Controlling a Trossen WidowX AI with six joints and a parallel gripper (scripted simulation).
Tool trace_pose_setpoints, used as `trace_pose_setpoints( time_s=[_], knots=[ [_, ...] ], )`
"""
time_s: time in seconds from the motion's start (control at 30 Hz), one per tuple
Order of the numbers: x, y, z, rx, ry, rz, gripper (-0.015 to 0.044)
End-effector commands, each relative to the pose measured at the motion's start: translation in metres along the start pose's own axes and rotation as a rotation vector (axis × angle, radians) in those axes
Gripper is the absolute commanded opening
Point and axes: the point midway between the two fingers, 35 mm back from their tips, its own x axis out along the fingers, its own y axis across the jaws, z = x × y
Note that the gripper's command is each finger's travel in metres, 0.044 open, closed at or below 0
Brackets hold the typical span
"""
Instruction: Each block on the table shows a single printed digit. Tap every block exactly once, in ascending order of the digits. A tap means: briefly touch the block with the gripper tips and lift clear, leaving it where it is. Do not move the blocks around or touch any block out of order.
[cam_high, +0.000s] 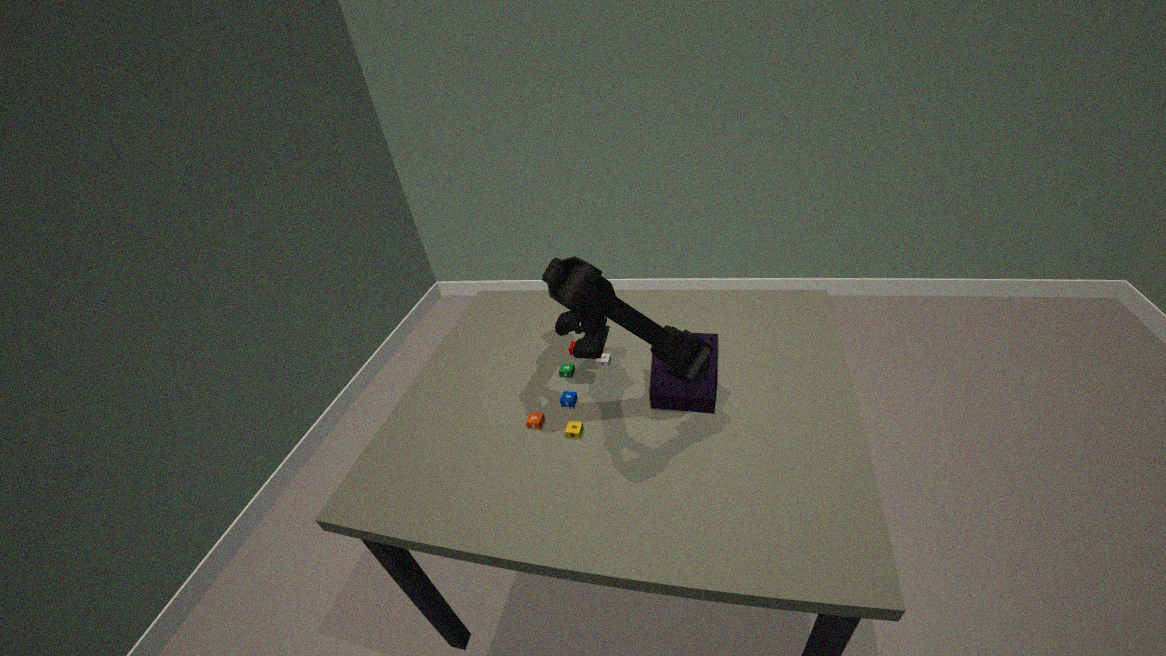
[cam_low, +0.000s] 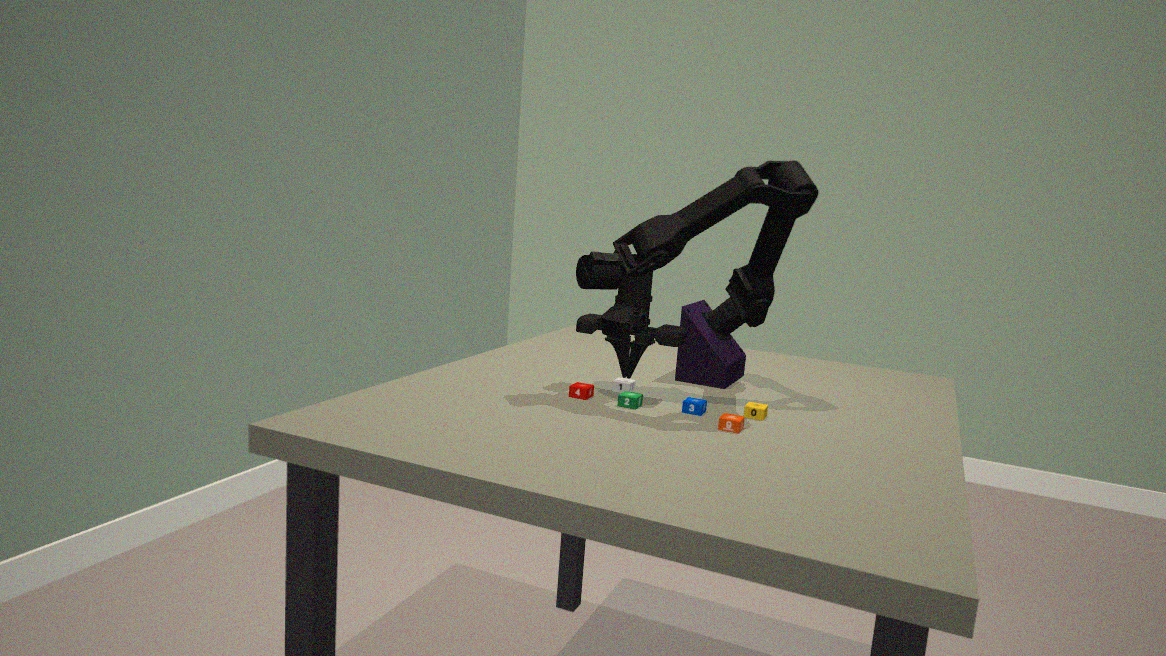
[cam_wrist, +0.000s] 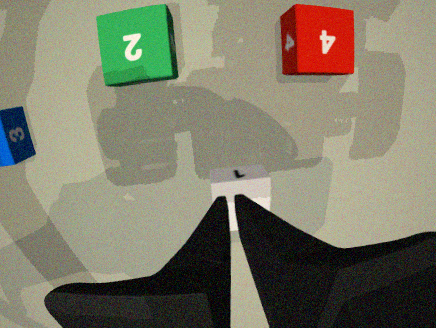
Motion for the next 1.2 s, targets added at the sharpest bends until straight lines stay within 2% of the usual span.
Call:
trace_pose_setpoints(
  time_s=[0.0, 0.3, 0.43, 0.6, 0.8, 0.93, 1.0, 1.17],
  knots=[
    [0.007, 0.0, -0.001, 0.007, 0.001, 0.006, 0.002],
    [0.013, 0.0, -0.001, 0.007, 0.001, 0.007, 0.002],
    [-0.015, 0.0, -0.001, 0.007, 0.001, 0.005, 0.002],
    [-0.02, -0.001, -0.001, 0.007, 0.001, 0.005, 0.002],
    [-0.096, -0.002, -0.001, 0.008, 0.002, 0.002, 0.002],
    [-0.099, -0.001, -0.001, 0.008, 0.002, 0.002, 0.002],
    [-0.1, 0.001, 0.009, 0.007, 0.002, -0.001, 0.002],
    [-0.1, 0.028, 0.078, 0.002, 0.0, 0.0, 0.002]
  ],
)
